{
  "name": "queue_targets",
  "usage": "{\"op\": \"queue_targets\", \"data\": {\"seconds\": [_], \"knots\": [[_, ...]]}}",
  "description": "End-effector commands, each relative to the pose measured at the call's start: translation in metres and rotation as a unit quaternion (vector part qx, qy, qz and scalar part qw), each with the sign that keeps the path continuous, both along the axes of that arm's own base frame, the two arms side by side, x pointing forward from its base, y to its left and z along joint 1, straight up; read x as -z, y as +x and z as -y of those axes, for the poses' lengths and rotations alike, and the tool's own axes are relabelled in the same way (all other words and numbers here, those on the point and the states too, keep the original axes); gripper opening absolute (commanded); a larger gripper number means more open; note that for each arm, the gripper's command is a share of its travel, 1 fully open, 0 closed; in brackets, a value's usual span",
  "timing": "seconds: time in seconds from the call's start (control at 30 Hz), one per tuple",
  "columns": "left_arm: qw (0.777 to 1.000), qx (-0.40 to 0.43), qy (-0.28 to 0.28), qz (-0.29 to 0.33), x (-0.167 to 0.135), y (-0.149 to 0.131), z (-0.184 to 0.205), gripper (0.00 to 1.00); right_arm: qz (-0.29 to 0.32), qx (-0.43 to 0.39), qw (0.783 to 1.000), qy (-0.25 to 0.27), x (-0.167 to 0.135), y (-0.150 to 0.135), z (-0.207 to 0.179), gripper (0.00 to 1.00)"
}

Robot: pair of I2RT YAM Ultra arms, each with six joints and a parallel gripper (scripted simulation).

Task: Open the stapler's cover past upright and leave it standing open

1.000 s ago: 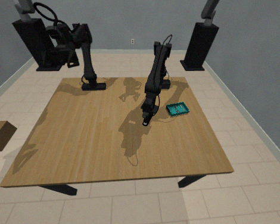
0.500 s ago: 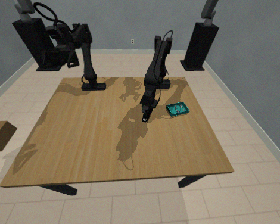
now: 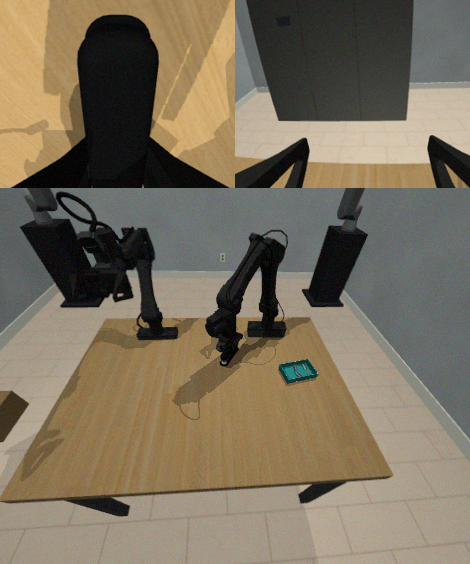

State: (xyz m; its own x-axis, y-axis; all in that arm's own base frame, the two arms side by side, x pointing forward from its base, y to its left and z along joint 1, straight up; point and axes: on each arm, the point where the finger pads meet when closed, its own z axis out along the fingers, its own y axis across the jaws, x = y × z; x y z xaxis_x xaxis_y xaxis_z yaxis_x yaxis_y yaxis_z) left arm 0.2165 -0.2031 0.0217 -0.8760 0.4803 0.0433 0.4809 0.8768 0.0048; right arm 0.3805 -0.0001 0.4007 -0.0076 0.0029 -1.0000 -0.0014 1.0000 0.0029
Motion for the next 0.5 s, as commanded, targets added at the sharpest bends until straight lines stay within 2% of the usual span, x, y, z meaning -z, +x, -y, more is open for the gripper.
{"op": "queue_targets", "data": {"seconds": [0.0, 0.1, 0.27, 0.47], "knots": [[0.998, -0.042, -0.021, 0.031, -0.007, -0.02, 0.021, 0.22, 0.01, 0.001, 1.0, -0.001, -0.011, 0.0, -0.001, 1.0], [0.999, -0.04, -0.02, 0.03, -0.007, -0.027, 0.024, 0.22, 0.01, 0.001, 1.0, -0.001, -0.011, 0.0, -0.001, 1.0], [1.0, -0.022, -0.013, 0.01, -0.005, -0.061, 0.033, 0.22, 0.01, 0.001, 1.0, -0.001, -0.011, 0.0, -0.001, 1.0], [1.0, -0.005, -0.016, 0.013, -0.007, -0.06, 0.044, 0.22, 0.01, 0.001, 1.0, -0.001, -0.011, 0.0, -0.001, 1.0]]}}
